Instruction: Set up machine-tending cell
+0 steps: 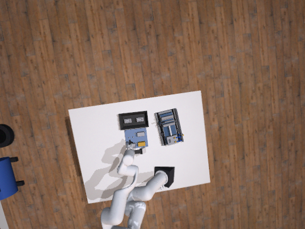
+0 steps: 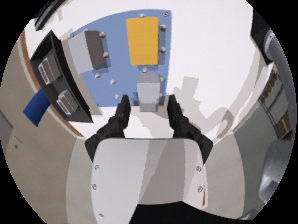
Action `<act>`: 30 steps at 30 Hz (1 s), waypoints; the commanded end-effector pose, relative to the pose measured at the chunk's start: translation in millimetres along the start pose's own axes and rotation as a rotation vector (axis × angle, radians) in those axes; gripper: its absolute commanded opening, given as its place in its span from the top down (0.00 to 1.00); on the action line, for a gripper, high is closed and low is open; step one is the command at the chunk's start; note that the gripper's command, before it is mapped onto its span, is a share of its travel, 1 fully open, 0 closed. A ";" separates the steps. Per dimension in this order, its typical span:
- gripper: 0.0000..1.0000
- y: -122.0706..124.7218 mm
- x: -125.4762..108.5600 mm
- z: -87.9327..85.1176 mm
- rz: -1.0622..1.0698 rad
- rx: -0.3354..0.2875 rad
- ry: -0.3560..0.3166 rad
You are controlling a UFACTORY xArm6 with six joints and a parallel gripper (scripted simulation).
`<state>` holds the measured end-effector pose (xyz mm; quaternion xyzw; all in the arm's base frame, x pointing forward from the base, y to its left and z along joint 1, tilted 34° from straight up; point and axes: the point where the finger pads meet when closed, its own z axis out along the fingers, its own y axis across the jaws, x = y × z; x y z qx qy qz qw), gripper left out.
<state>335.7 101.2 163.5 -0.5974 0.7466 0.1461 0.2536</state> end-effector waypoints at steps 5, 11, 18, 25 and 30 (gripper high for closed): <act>0.31 -1.0 -0.5 0.8 -0.001 0.003 -0.001; 0.31 -1.0 -0.5 3.2 -0.001 0.003 -0.001; 0.31 -1.0 -0.5 5.7 -0.001 0.003 -0.001; 0.31 -1.0 -0.5 9.3 -0.001 0.003 -0.001; 0.31 -1.0 -0.5 11.7 -0.001 0.003 -0.001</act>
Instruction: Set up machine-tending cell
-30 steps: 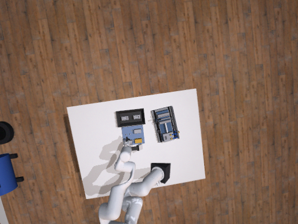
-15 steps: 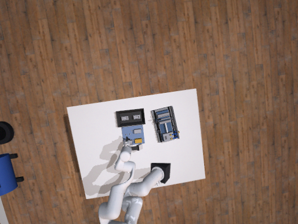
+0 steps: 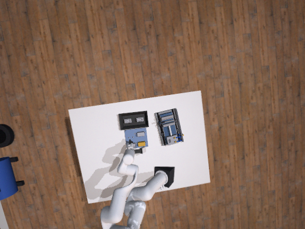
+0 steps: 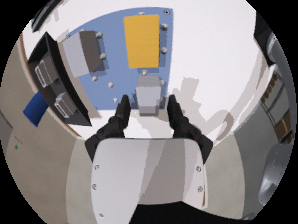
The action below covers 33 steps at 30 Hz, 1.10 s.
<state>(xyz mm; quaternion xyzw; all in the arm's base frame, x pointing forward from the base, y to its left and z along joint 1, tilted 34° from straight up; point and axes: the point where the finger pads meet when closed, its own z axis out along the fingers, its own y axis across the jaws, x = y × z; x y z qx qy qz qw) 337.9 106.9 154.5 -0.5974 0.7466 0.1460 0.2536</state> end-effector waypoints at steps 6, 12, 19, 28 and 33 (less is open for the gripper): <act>0.31 -1.0 -0.6 2.3 -0.001 0.003 -0.001; 0.31 -1.0 -0.6 3.8 -0.001 0.003 -0.001; 0.31 -1.0 -0.6 4.4 -0.001 0.003 -0.001; 0.31 -1.0 -0.6 4.4 -0.001 0.003 -0.001; 0.31 -1.0 -0.6 4.4 -0.001 0.003 -0.001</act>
